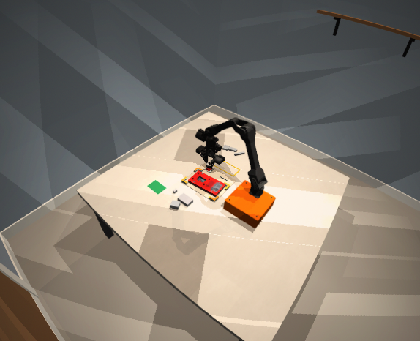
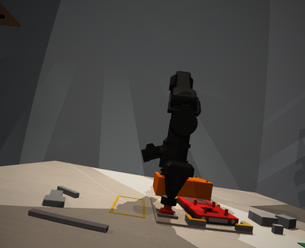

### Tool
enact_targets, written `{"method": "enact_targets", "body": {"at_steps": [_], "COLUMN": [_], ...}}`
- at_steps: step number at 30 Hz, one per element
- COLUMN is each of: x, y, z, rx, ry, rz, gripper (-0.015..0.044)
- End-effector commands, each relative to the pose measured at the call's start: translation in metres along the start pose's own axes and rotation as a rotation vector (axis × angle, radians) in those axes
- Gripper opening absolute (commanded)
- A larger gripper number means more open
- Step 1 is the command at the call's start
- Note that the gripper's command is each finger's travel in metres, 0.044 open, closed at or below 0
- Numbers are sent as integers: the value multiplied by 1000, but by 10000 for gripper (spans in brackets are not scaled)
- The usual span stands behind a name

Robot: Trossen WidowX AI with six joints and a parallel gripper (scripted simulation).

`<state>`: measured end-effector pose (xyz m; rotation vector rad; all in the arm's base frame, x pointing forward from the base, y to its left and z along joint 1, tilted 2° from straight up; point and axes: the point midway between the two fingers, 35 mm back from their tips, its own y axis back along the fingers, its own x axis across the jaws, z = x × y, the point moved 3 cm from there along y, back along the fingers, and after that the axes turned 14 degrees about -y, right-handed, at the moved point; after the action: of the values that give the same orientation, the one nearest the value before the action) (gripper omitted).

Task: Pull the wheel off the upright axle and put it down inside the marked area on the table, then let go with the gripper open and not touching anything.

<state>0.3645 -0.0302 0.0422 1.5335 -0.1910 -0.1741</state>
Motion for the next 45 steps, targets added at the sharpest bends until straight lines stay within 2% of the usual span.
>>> {"method": "enact_targets", "body": {"at_steps": [1,45], "x": [1,1], "y": [3,17], "z": [0,0], "rx": [1,3], "ry": [1,3], "rz": [4,7], "gripper": [0,0]}}
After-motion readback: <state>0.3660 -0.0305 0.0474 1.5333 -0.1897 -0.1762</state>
